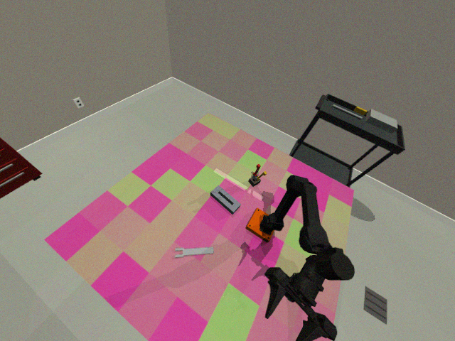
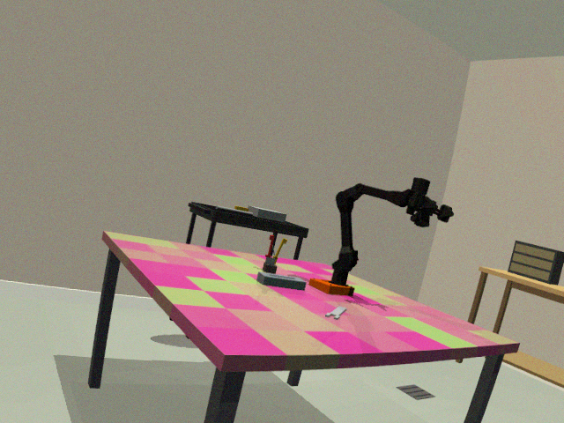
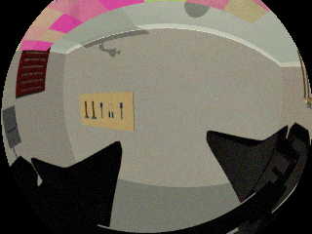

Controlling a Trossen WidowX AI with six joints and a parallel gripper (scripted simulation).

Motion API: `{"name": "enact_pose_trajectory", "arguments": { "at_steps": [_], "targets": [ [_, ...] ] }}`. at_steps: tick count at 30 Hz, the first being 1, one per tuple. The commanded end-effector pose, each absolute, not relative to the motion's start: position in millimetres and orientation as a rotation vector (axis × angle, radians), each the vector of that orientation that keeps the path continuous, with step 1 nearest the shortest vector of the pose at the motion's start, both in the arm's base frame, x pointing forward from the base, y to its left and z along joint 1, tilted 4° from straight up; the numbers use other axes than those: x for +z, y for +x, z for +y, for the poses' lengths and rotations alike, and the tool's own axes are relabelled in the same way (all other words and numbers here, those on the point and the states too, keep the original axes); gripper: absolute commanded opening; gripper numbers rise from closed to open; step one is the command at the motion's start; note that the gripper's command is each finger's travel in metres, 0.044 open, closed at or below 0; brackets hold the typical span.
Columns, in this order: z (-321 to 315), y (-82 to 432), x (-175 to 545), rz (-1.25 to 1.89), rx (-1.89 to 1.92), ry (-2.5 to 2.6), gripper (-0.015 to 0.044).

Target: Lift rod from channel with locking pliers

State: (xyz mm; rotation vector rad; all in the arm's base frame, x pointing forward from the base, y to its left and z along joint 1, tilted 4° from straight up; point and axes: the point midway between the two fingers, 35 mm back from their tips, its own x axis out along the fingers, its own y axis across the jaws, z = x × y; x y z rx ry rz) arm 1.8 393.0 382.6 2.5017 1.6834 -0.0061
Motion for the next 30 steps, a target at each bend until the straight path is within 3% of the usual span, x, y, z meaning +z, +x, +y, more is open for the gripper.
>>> {"name": "enact_pose_trajectory", "arguments": {
  "at_steps": [1, 12, 30],
  "targets": [
    [392.7, 4.8, 382.4, 1.671, 0.005, 2.497, 0.0426],
    [332.6, 169.2, 368.6, 0.923, 0.427, 2.004, 0.044],
    [173.6, 298.0, 347.4, 0.218, 0.37, 1.055, 0.044]
  ]
}}
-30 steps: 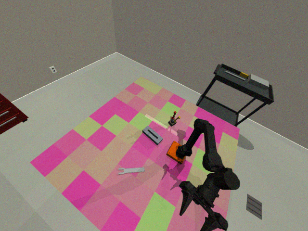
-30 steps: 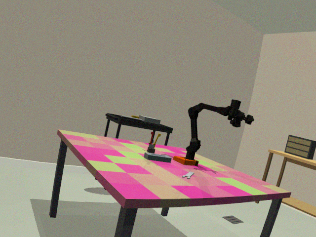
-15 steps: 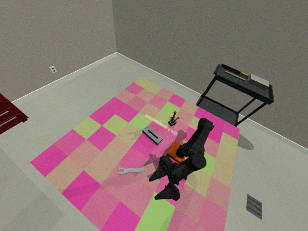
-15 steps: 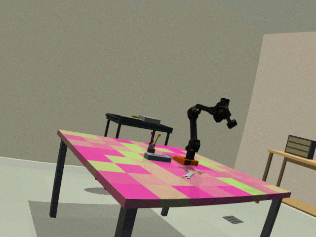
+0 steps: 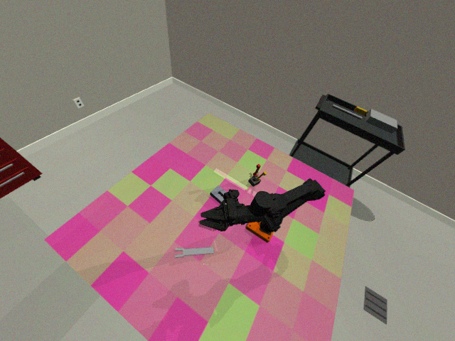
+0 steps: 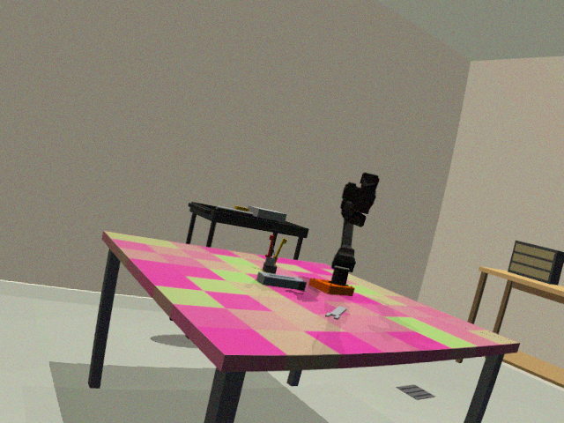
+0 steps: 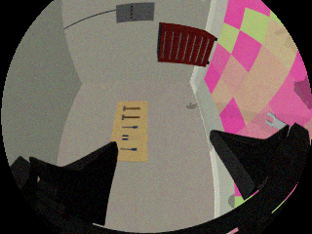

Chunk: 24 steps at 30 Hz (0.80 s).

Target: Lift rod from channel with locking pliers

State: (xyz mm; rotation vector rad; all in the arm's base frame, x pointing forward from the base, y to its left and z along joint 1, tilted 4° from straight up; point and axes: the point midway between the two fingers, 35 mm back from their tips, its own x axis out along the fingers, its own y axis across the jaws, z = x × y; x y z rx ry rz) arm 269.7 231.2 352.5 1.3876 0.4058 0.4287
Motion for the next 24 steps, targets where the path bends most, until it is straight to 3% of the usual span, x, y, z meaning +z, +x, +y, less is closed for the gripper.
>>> {"name": "enact_pose_trajectory", "arguments": {
  "at_steps": [1, 16, 24],
  "targets": [
    [163.3, 301.8, 346.1, 0.19, 0.354, 0.996, 0.044],
    [9.3, 317.3, 324.4, -0.047, 0.024, 0.061, 0.044],
    [0.0, 315.7, 322.9, -0.05, 0.0, 0.0, 0.044]
  ]
}}
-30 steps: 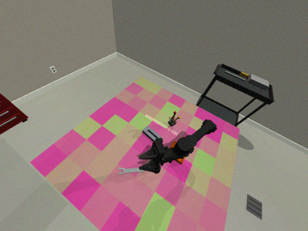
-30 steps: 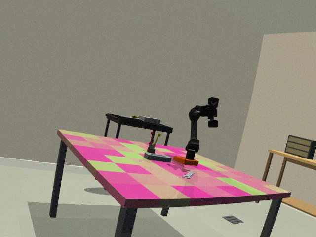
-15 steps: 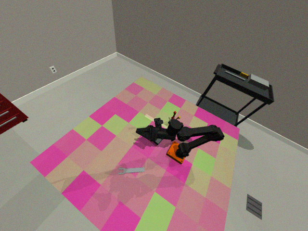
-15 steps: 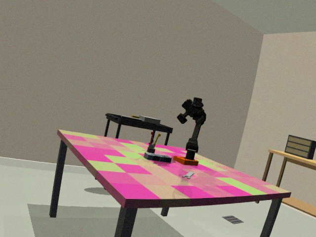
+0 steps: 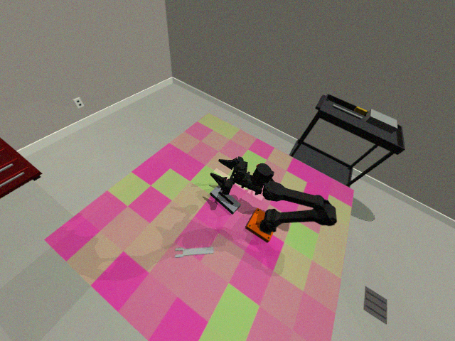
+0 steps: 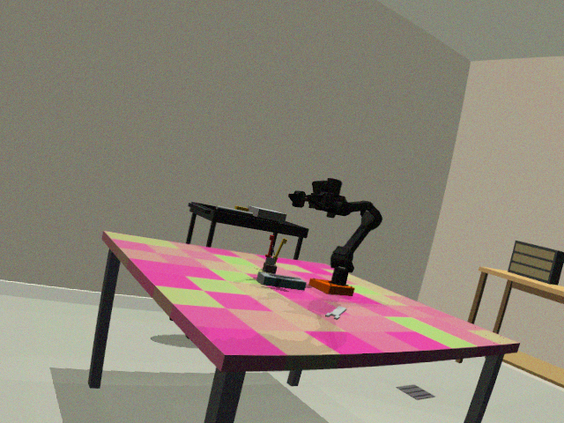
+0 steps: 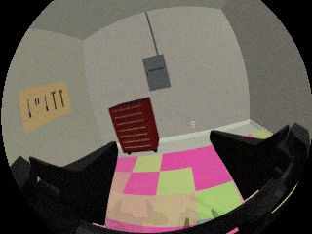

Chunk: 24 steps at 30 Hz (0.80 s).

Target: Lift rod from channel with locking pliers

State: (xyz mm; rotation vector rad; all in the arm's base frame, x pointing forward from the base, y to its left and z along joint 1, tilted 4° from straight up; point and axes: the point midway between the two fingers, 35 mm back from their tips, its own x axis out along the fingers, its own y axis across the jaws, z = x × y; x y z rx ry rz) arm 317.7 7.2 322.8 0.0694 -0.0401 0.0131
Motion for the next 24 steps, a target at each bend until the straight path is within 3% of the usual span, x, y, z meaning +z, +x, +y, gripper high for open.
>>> {"name": "enact_pose_trajectory", "arguments": {
  "at_steps": [1, 6, 11, 19, 24],
  "targets": [
    [0.0, 315.7, 322.9, -0.05, 0.0, 0.0, 0.044],
    [-2.8, 320.2, 311.9, 0.016, -0.01, -0.048, 0.044],
    [-24.0, 326.4, 232.2, 0.508, 0.019, -0.387, 0.044],
    [-47.7, 253.2, 148.7, 1.261, 0.472, -0.778, 0.044],
    [-50.5, 217.6, 143.9, 1.456, 0.731, -0.831, 0.044]
  ]
}}
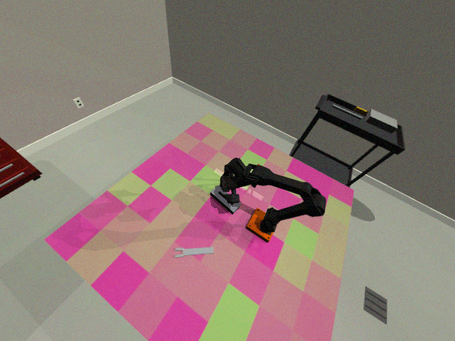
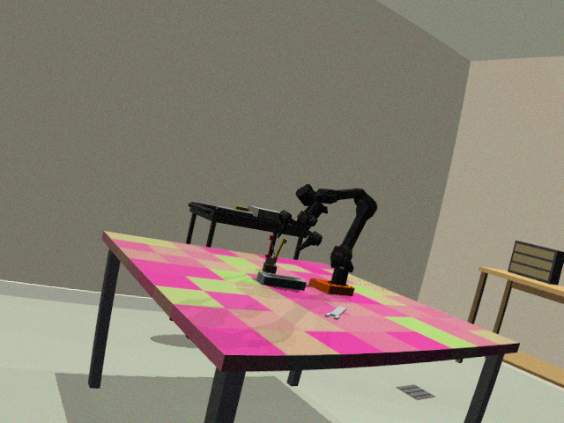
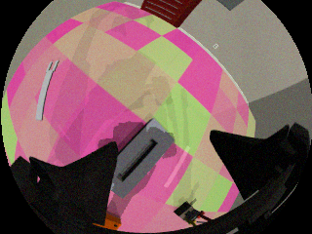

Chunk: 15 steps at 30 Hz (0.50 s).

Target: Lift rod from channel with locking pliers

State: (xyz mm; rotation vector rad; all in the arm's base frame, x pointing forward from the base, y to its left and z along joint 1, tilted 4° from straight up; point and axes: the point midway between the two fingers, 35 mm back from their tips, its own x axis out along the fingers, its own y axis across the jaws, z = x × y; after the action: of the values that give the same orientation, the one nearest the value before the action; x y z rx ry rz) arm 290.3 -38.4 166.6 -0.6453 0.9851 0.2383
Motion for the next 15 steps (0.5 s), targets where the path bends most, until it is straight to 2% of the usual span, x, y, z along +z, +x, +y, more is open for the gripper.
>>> {"name": "enact_pose_trajectory", "arguments": {
  "at_steps": [1, 15],
  "targets": [
    [-50.5, 217.6, 143.9, 1.456, 0.731, -0.831, 0.044],
    [-51.8, 217.6, 144.0, 1.456, 0.731, -0.831, 0.044]
  ]
}}
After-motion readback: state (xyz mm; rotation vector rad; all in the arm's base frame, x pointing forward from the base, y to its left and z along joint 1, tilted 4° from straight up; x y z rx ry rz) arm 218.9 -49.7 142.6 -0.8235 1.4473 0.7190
